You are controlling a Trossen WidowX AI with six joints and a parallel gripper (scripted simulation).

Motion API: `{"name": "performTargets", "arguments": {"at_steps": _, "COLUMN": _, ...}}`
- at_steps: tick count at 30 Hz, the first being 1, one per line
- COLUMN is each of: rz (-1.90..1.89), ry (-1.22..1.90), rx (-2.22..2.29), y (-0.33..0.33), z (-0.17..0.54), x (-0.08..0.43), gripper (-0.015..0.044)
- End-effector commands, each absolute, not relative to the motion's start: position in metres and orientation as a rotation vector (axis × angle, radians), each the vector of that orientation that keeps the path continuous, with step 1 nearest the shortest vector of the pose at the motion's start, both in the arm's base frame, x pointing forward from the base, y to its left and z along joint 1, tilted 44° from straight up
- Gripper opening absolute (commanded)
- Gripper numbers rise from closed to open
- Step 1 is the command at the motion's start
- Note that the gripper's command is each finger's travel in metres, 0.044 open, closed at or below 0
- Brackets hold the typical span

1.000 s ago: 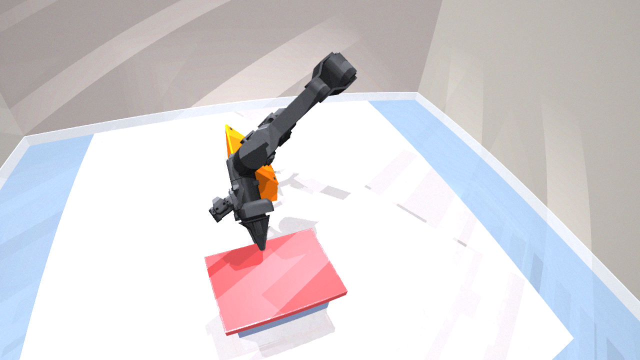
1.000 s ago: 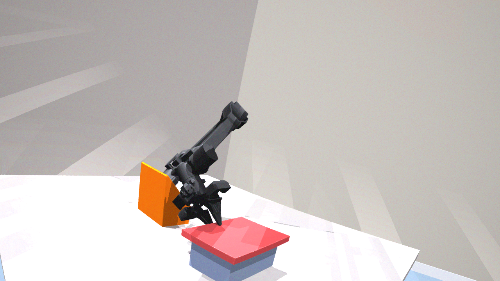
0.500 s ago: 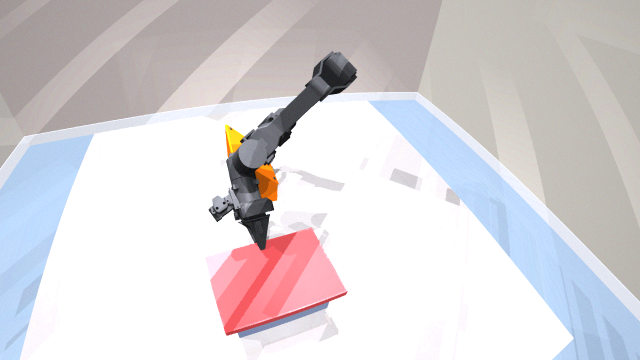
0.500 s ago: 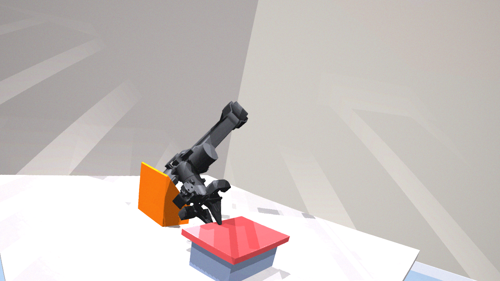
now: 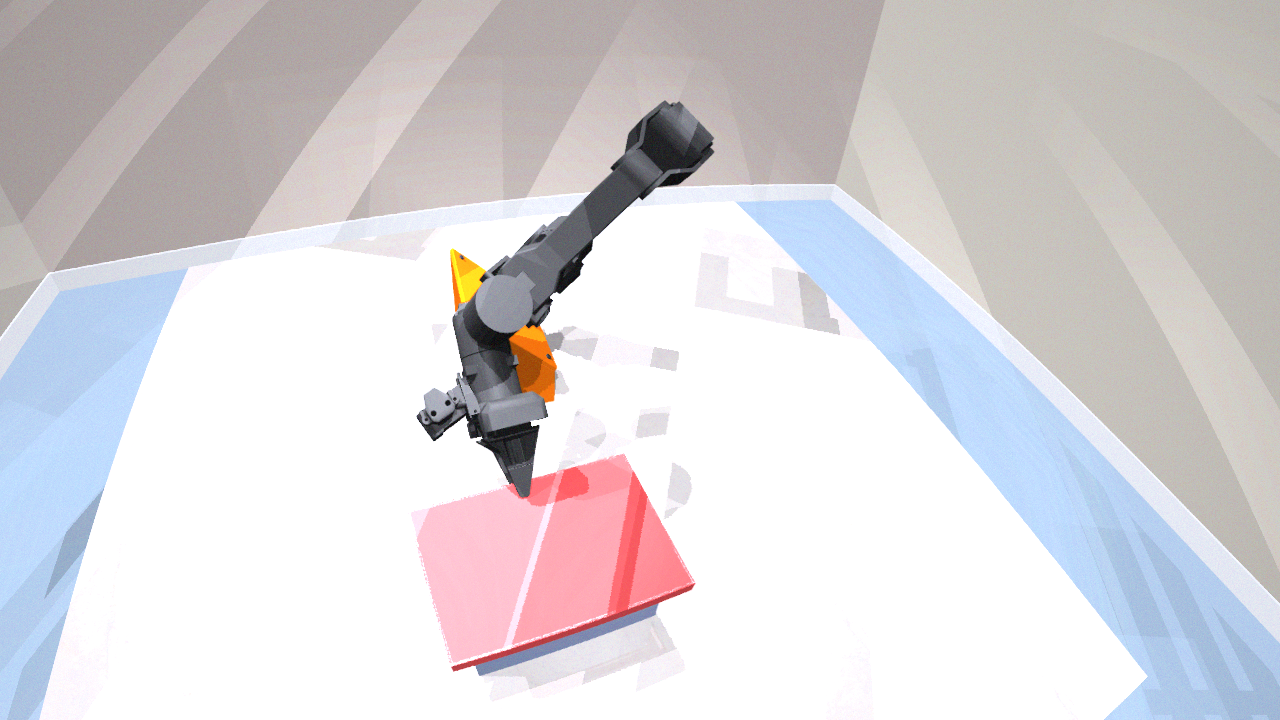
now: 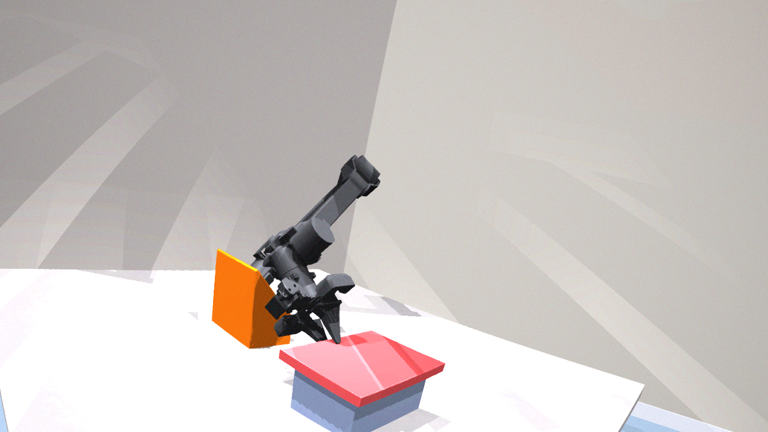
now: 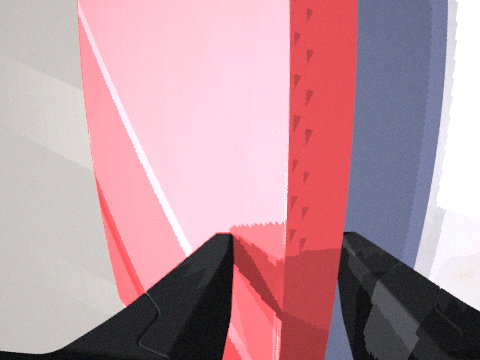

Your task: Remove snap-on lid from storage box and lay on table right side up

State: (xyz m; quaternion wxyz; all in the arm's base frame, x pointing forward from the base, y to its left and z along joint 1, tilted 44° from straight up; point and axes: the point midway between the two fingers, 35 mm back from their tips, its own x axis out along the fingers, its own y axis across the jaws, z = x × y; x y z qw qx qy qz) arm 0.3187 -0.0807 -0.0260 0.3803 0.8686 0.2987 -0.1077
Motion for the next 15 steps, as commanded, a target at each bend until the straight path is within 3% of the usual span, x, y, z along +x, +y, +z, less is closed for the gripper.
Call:
{"name": "performTargets", "arguments": {"at_steps": 1, "rz": -0.268, "ry": 0.760, "rx": 2.216, "y": -0.0824, "z": -0.0246, "x": 0.3185, "gripper": 0.0000}}
{"name": "performTargets", "arguments": {"at_steps": 15, "rz": -0.268, "ry": 0.760, "rx": 2.216, "y": -0.0844, "z": -0.0226, "x": 0.3182, "gripper": 0.0000}}
